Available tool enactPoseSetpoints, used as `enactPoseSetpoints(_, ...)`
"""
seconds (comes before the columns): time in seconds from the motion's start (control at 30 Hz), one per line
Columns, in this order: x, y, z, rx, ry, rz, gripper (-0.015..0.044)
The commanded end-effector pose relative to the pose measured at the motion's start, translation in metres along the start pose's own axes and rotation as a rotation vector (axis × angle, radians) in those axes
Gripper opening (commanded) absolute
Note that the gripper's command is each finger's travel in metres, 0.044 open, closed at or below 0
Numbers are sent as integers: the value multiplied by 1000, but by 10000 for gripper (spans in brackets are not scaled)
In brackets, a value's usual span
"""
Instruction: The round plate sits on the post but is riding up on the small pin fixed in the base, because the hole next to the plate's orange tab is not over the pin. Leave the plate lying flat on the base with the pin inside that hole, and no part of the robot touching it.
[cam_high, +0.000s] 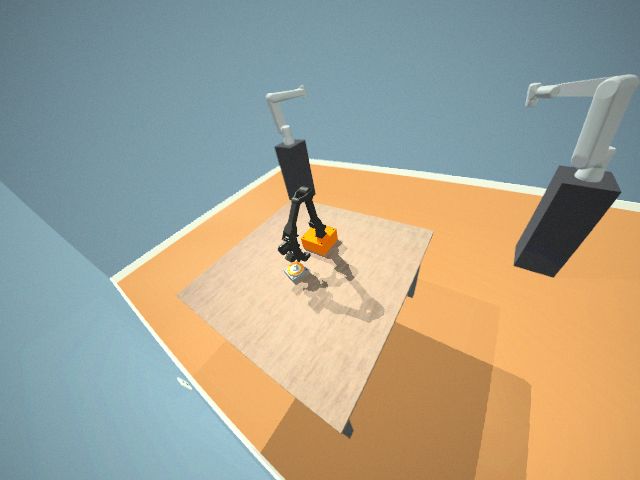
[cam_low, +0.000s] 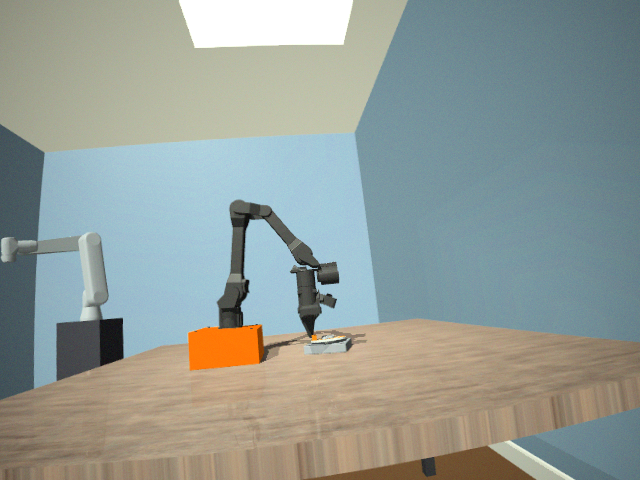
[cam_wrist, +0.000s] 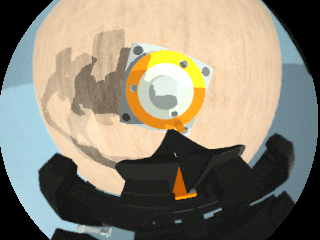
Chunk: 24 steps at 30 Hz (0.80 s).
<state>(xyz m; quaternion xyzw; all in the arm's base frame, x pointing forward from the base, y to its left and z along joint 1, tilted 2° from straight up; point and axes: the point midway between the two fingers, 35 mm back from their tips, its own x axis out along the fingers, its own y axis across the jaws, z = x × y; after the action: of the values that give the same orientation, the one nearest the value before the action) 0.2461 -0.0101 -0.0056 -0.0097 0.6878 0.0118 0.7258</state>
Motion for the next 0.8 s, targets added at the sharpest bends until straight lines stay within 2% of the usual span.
enactPoseSetpoints(0.0, -1, -6, 1, -2, -2, -3, 0)
enactPoseSetpoints(0.77, -4, -34, 16, -2, -3, -5, 0)
